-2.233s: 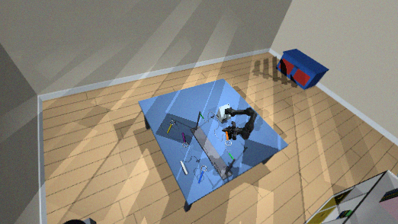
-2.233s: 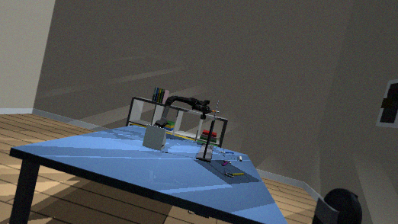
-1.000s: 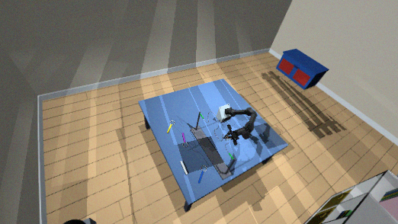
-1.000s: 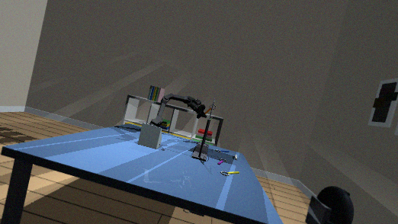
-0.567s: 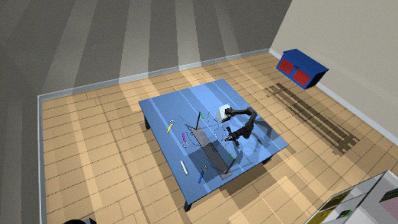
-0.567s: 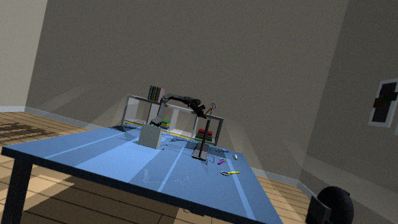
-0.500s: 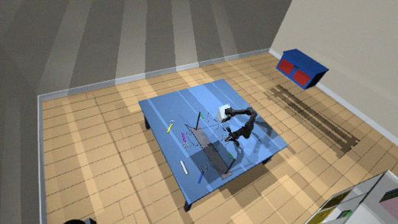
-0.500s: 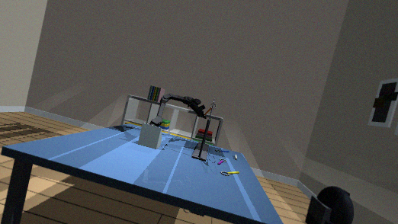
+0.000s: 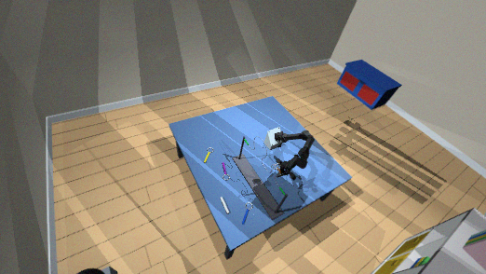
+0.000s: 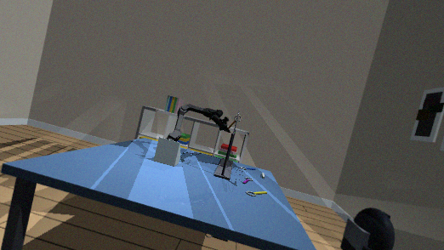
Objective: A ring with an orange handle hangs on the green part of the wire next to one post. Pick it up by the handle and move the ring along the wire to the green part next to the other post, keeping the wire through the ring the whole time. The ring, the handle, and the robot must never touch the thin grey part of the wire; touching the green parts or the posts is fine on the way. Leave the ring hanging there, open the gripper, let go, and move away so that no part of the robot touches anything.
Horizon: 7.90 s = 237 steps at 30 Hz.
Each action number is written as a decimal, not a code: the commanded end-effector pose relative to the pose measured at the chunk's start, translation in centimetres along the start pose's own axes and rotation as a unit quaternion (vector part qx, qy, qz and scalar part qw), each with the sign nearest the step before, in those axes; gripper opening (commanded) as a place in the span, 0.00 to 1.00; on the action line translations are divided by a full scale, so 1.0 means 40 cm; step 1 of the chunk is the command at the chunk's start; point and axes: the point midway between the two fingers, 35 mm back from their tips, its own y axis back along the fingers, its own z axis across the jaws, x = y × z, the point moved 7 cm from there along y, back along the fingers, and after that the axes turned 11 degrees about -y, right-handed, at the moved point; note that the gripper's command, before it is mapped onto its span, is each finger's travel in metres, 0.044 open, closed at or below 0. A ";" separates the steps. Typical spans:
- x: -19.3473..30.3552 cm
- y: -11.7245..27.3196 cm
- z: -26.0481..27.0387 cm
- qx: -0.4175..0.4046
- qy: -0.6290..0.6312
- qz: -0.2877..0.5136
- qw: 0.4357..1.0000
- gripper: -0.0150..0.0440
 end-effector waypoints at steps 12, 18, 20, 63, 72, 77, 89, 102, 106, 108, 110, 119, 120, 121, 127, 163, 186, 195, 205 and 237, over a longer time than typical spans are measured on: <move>0.005 0.001 0.032 -0.085 -0.150 0.014 0.985 0.00; 0.003 0.004 0.046 -0.120 -0.211 0.018 0.970 0.00; 0.002 0.004 0.051 -0.131 -0.231 0.019 0.964 0.00; -0.058 0.044 0.121 -0.342 -0.611 0.047 0.712 0.00; -0.072 0.052 0.125 -0.372 -0.665 0.052 0.645 0.00; -0.076 0.055 0.126 -0.385 -0.689 0.054 0.611 0.00; -0.060 0.047 0.133 -0.392 -0.702 0.055 0.592 0.00; -0.005 0.017 0.138 -0.369 -0.657 0.053 0.656 0.00; 0.018 0.004 0.136 -0.355 -0.633 0.051 0.686 0.00; 0.030 -0.003 0.134 -0.348 -0.619 0.050 0.702 0.00; 0.043 -0.010 0.131 -0.340 -0.605 0.049 0.719 0.00; 0.097 -0.042 0.108 -0.300 -0.533 0.044 0.790 0.00; 0.103 -0.046 0.104 -0.296 -0.524 0.043 0.798 0.00; 0.108 -0.049 0.101 -0.291 -0.515 0.042 0.805 0.00; 0.141 -0.069 0.076 -0.261 -0.462 0.038 0.847 0.00; 0.241 -0.145 -0.159 -0.059 -0.105 0.010 0.993 0.00; 0.222 -0.145 -0.283 0.019 0.034 -0.002 0.999 0.00; 0.214 -0.144 -0.312 0.027 0.048 -0.003 0.998 0.00; 0.206 -0.141 -0.343 0.035 0.063 -0.005 0.997 0.00; 0.120 -0.107 -0.501 0.150 0.277 -0.022 0.949 0.00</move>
